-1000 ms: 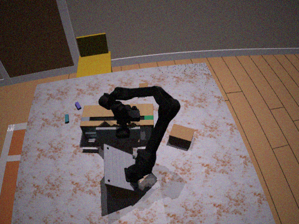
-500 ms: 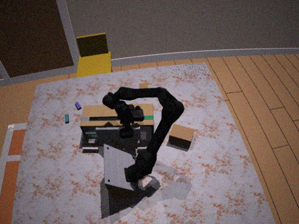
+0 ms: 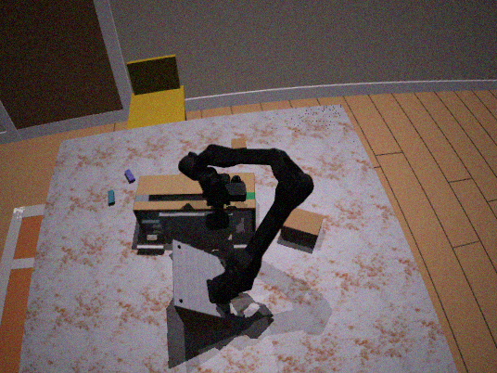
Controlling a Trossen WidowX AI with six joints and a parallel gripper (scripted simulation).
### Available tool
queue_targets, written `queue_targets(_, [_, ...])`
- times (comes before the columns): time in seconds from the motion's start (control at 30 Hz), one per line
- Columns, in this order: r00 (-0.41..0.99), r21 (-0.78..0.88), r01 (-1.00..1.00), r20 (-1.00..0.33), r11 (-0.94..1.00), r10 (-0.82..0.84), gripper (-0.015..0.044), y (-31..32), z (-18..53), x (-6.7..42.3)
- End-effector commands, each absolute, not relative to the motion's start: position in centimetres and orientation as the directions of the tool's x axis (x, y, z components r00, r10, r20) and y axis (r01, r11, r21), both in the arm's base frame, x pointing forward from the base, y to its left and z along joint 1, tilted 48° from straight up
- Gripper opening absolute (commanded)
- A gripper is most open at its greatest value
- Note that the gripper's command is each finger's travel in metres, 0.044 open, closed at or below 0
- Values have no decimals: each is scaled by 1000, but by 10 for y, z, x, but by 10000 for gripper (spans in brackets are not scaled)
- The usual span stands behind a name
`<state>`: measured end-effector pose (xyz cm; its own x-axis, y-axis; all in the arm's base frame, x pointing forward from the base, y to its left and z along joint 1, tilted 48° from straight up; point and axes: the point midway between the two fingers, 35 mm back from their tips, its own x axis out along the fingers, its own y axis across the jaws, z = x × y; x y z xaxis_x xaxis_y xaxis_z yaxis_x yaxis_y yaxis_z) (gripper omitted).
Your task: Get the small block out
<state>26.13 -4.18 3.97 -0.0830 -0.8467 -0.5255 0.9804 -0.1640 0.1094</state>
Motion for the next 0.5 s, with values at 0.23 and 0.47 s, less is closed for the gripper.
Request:
queue_targets(0.23, [-92, 97, 981, -519, -166, -850, 400, -54, 49, 256])
queue_targets(0.47, [-92, 97, 981, -518, -166, -850, 400, -61, 57, 254])
